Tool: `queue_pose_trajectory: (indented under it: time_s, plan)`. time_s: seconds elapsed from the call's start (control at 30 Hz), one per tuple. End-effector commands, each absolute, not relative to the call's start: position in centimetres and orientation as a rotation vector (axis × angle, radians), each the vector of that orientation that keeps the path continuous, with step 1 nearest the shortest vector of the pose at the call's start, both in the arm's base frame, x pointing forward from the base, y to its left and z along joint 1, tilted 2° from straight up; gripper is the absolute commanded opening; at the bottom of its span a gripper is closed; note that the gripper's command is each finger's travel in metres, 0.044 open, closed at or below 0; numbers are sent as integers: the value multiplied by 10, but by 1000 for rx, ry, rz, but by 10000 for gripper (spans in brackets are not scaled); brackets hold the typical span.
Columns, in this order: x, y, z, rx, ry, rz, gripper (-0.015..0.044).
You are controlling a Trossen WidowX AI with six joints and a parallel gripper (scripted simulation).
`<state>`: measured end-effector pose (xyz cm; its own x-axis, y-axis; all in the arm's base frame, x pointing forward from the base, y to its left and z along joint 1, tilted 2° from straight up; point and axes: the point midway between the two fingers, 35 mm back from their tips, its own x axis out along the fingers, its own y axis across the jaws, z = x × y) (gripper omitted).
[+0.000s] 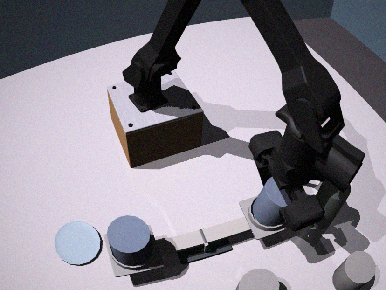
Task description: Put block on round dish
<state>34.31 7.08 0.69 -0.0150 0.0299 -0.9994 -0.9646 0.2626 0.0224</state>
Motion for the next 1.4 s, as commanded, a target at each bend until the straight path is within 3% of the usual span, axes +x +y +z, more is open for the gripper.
queue_pose_trajectory:
  time_s: [0.0,1.37]
  plan:
    - [348,72,18,-987,1295,1030,0]
    - [347,70,71,-987,1295,1030,0]
